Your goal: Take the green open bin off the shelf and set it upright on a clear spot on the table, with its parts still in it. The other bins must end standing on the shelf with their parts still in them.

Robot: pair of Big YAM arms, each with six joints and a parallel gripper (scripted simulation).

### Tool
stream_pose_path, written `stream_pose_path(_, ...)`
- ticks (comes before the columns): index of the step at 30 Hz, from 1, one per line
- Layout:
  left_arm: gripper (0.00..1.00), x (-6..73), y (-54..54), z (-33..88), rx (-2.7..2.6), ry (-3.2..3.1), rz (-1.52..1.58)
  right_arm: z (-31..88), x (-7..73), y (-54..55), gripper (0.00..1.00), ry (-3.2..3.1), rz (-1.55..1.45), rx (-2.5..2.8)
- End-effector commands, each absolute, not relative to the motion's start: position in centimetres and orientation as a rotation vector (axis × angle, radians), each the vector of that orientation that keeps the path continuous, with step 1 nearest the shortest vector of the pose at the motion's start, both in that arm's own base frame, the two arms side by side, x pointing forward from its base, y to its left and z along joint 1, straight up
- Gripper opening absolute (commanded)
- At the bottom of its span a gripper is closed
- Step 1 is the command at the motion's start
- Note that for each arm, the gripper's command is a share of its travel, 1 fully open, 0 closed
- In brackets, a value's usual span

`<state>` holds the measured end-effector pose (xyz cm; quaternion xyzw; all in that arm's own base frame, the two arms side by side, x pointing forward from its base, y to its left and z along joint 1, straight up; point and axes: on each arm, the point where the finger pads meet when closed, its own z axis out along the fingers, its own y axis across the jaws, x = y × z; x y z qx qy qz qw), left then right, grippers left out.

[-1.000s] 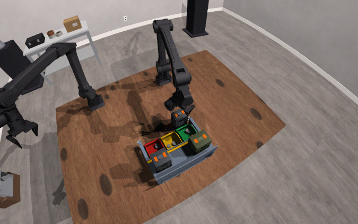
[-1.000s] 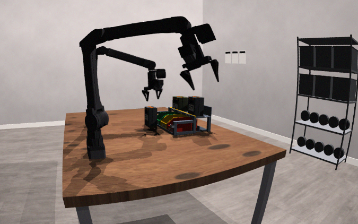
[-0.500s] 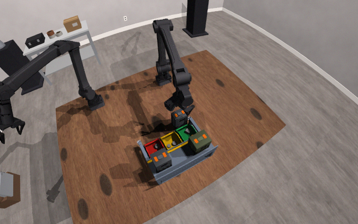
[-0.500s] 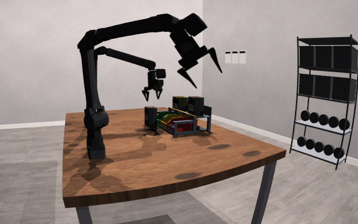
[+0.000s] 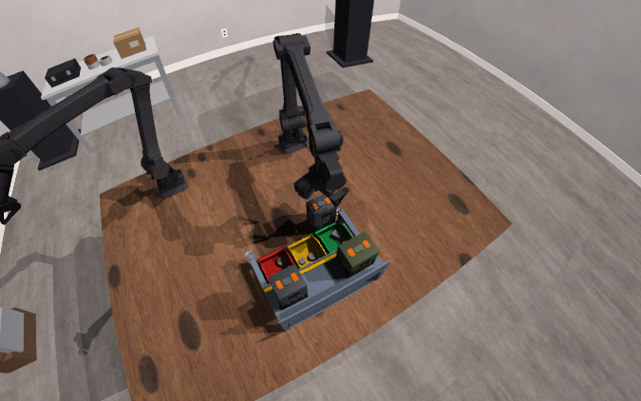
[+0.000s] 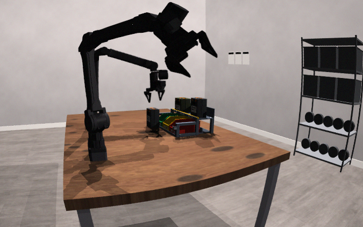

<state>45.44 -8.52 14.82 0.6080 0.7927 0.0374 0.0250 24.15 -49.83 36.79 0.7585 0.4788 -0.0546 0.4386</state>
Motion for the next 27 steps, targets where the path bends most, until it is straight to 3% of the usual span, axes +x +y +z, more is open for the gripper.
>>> stream_pose_path(1, 1.00, 46.5, -8.7, 16.2, 1.858, 2.425, 0.139, 39.9, 21.2, -51.6, 1.00, 1.222, -0.272, 1.713)
stream_pose_path(27, 1.00, 46.5, -8.7, 16.2, 1.858, 2.425, 0.139, 47.3, 6.3, -55.1, 1.00, 1.225, -0.927, 1.319)
